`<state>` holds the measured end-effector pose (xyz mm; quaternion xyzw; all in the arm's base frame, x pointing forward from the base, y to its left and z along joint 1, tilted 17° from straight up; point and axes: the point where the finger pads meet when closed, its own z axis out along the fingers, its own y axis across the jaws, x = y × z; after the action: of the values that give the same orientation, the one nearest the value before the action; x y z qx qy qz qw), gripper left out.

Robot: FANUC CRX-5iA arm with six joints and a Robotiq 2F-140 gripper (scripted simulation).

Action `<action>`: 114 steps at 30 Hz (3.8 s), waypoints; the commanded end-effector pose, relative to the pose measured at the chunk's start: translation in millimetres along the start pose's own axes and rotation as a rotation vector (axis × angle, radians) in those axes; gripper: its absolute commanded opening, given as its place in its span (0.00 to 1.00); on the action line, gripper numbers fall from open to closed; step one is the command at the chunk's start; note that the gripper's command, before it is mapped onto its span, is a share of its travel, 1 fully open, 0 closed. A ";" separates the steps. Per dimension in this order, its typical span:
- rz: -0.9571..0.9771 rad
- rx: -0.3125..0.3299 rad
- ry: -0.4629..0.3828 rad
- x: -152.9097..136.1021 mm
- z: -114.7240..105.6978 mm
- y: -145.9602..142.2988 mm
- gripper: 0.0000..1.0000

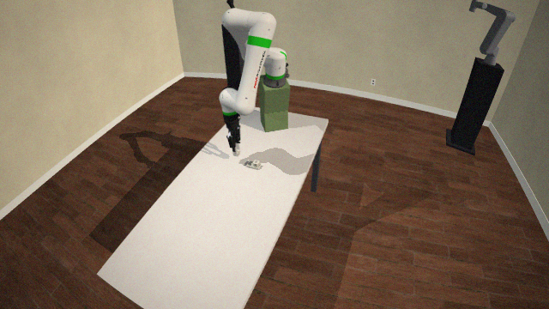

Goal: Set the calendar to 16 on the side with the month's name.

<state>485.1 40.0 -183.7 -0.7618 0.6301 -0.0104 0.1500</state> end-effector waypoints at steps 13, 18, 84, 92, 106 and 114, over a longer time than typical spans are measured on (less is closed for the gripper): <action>0.000 -0.001 0.001 -0.6 -39.4 -0.2 0.17; 0.002 -0.003 0.002 -19.7 -41.2 -1.4 0.17; 0.008 -0.001 0.001 -93.8 14.4 -1.3 0.17; 0.008 -0.001 0.001 -93.8 14.4 -1.3 0.17; 0.008 -0.001 0.001 -93.8 14.4 -1.3 0.17; 0.008 -0.001 0.001 -93.8 14.4 -1.3 0.17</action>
<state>469.9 133.8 -181.0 -0.7594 0.6332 -0.0098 0.1490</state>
